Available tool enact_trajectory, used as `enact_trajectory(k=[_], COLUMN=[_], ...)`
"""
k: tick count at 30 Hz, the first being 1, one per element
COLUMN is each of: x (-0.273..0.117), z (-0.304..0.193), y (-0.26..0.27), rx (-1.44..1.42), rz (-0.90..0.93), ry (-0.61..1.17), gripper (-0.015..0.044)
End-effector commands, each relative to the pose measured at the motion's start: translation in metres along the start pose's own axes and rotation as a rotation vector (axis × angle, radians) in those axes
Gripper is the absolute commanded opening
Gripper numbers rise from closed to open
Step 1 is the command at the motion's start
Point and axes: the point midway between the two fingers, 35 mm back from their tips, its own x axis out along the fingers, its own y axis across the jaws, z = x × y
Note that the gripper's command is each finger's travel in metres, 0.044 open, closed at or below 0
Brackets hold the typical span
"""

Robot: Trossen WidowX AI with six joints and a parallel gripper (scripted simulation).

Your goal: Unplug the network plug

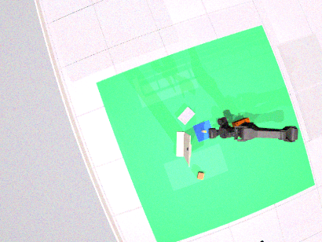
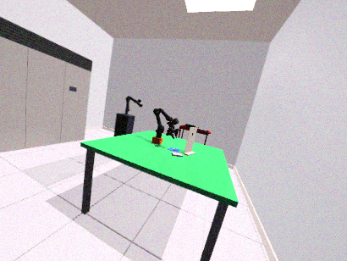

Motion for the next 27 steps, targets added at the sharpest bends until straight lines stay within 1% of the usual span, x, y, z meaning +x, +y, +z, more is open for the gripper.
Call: enact_trajectory(k=[1, 27], x=[-0.01, -0.081], z=[0.0, -0.001], y=[0.011, 0.055], rx=[-0.005, -0.01], rz=[0.009, 0.015], ry=[0.003, 0.006], gripper=[0.0156, 0.0156])
